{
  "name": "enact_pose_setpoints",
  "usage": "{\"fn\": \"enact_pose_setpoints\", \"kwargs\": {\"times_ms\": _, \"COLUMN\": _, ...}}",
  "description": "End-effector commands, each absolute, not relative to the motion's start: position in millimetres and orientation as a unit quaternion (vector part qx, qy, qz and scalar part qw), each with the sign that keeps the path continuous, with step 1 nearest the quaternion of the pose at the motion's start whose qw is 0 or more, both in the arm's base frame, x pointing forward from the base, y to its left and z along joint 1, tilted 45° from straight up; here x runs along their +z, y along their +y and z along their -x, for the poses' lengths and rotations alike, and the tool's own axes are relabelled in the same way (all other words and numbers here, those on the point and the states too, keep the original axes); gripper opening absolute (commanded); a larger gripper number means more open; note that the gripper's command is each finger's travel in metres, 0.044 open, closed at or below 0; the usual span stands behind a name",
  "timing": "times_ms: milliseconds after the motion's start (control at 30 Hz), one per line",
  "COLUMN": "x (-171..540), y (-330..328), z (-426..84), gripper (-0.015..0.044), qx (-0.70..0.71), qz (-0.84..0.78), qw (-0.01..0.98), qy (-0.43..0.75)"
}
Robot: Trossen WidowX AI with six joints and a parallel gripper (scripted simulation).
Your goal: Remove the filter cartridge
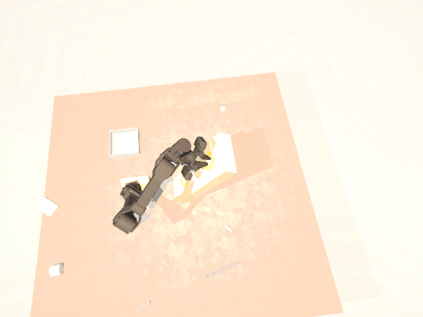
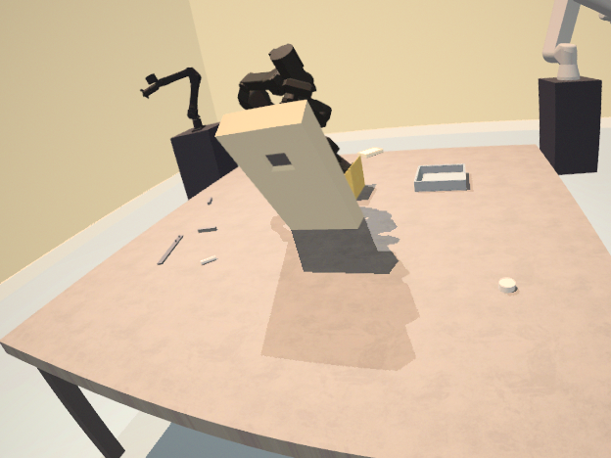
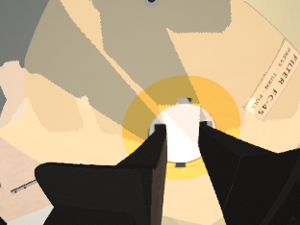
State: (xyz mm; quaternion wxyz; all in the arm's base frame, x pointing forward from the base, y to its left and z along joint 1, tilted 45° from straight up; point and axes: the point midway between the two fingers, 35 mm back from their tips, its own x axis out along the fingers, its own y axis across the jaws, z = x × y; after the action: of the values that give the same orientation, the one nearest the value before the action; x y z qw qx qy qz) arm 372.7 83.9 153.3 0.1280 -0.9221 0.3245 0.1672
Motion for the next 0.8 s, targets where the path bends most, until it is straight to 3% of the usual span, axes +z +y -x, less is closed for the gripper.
{"fn": "enact_pose_setpoints", "kwargs": {"times_ms": 0, "x": 151.9, "y": 81.6, "z": -375.8, "gripper": 0.0000, "qx": 0.149, "qz": 0.912, "qw": 0.188, "qy": 0.334}}
{"fn": "enact_pose_setpoints", "kwargs": {"times_ms": 767, "x": 151.1, "y": 80.5, "z": -377.1, "gripper": 0.0000, "qx": 0.009, "qz": 0.770, "qw": 0.523, "qy": 0.366}}
